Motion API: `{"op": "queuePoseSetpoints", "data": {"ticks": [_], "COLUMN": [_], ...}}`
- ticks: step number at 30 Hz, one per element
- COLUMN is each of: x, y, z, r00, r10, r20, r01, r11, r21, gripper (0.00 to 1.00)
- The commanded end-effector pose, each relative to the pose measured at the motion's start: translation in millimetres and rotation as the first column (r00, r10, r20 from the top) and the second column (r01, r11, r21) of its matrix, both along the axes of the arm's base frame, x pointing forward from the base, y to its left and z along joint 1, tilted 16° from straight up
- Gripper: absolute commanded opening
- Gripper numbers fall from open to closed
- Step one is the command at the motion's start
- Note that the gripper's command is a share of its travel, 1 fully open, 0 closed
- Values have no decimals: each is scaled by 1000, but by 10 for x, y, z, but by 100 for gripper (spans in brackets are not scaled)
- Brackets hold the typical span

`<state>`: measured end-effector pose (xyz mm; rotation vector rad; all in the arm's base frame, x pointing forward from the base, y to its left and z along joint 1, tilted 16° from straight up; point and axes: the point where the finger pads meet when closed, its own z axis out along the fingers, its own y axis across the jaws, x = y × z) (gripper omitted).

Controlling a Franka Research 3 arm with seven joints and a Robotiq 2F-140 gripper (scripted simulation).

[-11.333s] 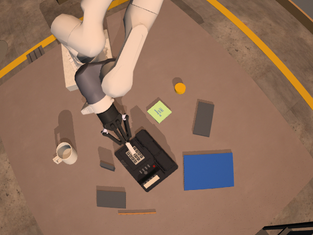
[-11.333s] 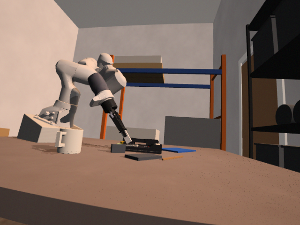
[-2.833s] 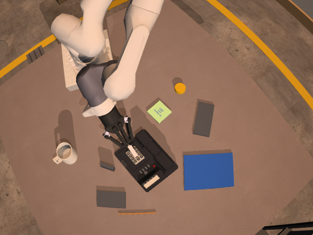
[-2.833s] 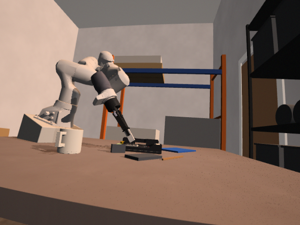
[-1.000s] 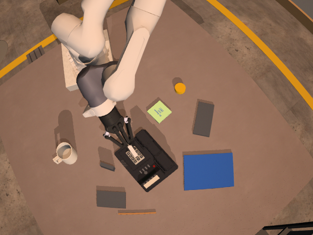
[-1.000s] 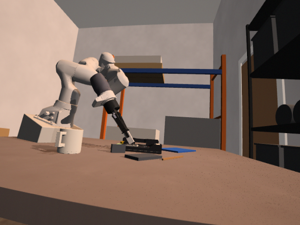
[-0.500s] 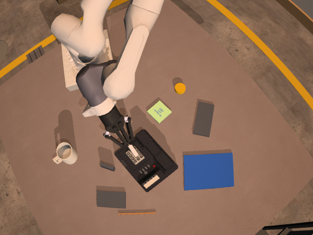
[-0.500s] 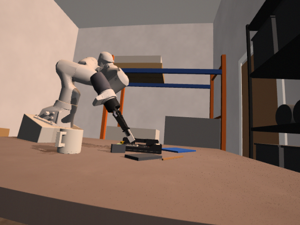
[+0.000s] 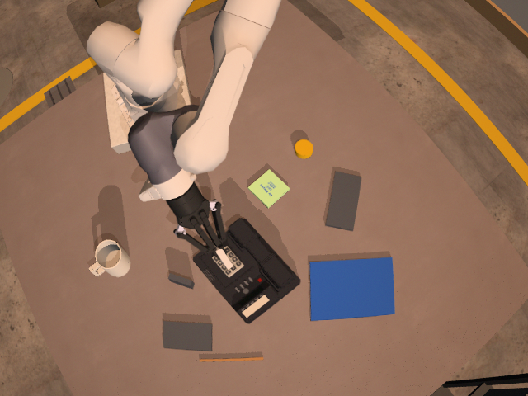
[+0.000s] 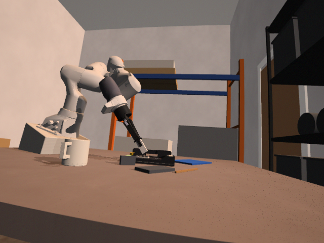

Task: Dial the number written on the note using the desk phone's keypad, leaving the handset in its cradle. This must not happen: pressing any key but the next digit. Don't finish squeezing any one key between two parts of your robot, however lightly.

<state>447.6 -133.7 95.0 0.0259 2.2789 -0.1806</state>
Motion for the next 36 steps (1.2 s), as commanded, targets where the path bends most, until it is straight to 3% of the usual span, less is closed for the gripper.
{"op": "queuePoseSetpoints", "data": {"ticks": [1,9,36], "x": [58,174,197], "y": [-25,-101,-114], "z": [16,55,-16], "r00": [1000,1000,1000], "r10": [3,3,3], "r20": [-2,-2,-2], "r01": [-3,-3,-3], "r11": [1000,1000,1000], "r21": [4,4,4], "gripper": [0,0,0]}}
